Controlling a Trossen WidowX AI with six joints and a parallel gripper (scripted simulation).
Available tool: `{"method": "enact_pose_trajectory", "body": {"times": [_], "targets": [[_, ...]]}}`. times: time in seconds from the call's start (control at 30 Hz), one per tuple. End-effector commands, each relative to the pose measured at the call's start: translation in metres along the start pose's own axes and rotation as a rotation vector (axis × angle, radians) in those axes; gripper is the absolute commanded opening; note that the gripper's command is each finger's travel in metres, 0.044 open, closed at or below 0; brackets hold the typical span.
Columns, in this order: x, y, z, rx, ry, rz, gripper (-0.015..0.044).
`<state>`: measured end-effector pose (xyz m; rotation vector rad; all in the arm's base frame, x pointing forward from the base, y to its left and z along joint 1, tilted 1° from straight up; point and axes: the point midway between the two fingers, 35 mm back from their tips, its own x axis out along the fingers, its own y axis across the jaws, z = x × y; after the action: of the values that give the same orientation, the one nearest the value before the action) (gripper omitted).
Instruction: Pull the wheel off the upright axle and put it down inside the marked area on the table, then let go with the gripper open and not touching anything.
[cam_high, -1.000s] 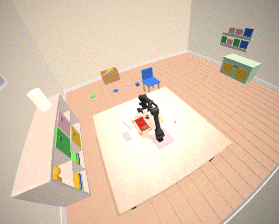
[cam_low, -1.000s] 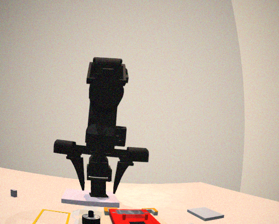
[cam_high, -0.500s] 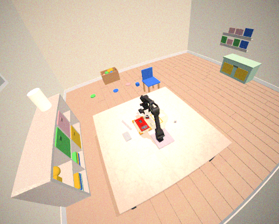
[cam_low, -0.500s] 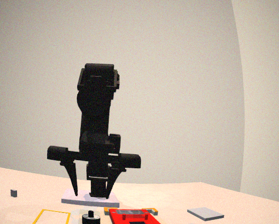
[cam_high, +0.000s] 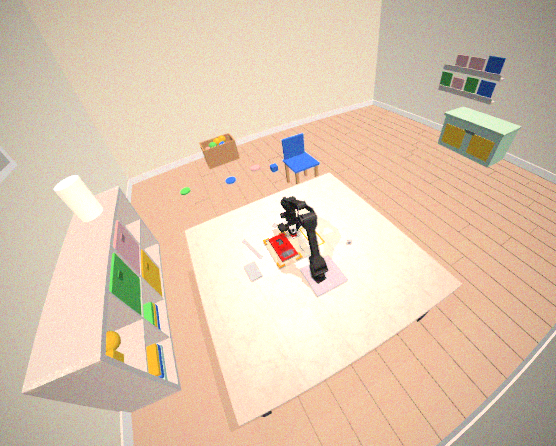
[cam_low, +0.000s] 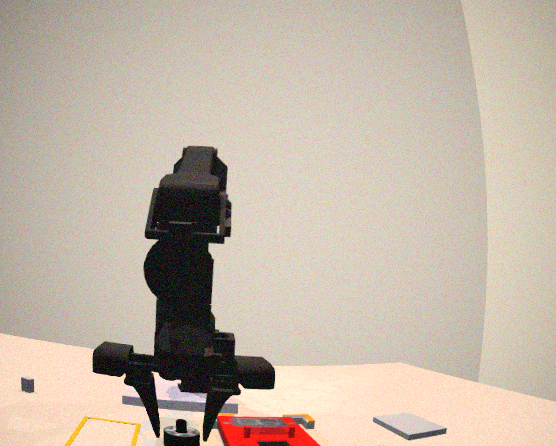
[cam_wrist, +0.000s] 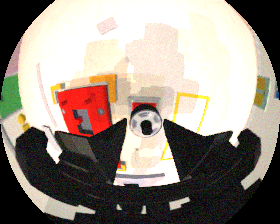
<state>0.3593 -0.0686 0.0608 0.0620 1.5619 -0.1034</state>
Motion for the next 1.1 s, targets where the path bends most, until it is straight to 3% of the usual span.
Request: {"method": "enact_pose_trajectory", "body": {"times": [0.0, 0.2, 0.4, 1.07], "targets": [[0.0001, 0.0001, -0.0006, 0.000, 0.004, 0.000, 0.0182], [0.0001, 0.0001, -0.0006, 0.000, 0.004, 0.000, 0.0142], [-0.0010, 0.0001, -0.0005, 0.000, 0.004, 0.001, 0.0000], [-0.0076, 0.0001, -0.0001, -0.001, 0.001, 0.001, 0.0000]]}}
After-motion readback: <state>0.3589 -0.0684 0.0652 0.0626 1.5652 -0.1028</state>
